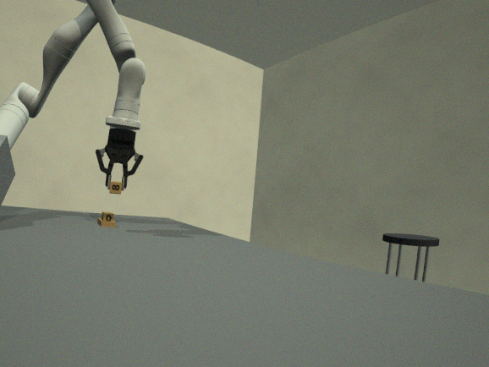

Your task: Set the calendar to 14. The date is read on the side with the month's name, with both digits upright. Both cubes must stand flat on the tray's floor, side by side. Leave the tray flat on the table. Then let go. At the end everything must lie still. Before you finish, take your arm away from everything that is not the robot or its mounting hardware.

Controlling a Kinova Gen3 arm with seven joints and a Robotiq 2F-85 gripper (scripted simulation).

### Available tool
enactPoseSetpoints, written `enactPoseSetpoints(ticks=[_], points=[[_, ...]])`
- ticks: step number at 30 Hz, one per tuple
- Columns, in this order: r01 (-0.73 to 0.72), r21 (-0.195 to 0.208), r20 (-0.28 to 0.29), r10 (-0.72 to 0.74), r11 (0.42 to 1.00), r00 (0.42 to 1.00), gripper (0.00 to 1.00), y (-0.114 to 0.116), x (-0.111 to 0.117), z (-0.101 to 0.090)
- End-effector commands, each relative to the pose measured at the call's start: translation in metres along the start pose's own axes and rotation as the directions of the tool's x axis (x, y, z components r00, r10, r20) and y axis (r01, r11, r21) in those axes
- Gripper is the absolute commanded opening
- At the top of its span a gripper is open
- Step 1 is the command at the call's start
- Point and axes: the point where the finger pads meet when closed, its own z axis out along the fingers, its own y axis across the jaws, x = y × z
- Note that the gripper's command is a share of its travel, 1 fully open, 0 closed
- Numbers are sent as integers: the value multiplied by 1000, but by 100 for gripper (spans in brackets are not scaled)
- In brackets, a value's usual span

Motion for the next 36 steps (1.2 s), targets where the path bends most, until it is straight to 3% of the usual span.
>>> enactPoseSetpoints(ticks=[1,13,23,25,36], points=[[-2,0,3,2,1000,1000,28,0,0,1],[-1,0,1,1,1000,1000,28,0,0,10],[-1,0,1,1,1000,1000,28,-1,0,53],[-1,0,1,1,1000,1000,28,-1,0,53],[-1,0,1,1,1000,1000,28,-1,1,93]])
